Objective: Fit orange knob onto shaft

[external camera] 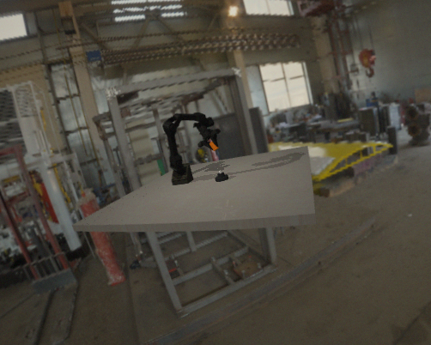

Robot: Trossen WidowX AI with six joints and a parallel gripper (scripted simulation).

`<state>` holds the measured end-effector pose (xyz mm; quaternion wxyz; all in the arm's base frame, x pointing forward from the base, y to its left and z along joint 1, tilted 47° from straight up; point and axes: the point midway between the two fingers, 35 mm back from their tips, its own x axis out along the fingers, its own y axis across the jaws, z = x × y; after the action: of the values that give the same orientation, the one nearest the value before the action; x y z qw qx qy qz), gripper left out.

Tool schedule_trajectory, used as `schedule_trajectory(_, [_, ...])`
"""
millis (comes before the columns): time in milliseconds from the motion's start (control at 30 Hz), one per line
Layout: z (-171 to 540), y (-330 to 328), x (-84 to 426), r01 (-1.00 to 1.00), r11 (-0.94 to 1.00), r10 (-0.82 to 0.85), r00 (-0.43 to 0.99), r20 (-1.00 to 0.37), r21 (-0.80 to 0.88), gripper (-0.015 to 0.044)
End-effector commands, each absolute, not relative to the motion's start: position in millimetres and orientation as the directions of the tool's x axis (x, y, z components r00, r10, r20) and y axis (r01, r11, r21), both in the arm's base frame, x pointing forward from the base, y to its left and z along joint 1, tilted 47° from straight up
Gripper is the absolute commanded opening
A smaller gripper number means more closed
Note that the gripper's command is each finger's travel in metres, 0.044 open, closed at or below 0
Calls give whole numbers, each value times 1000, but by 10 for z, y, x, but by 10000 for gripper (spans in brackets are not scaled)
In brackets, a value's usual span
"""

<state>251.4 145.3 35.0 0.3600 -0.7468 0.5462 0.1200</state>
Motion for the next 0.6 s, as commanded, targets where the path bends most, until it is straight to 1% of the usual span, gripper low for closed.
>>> schedule_trajectory(0, [385, 1546, 2517, -868, -200, -712, 448, -540, -456, 0])
schedule_trajectory(567, [509, 1912, 2535, -650, -441, -592, 729, -344, -619, 0])
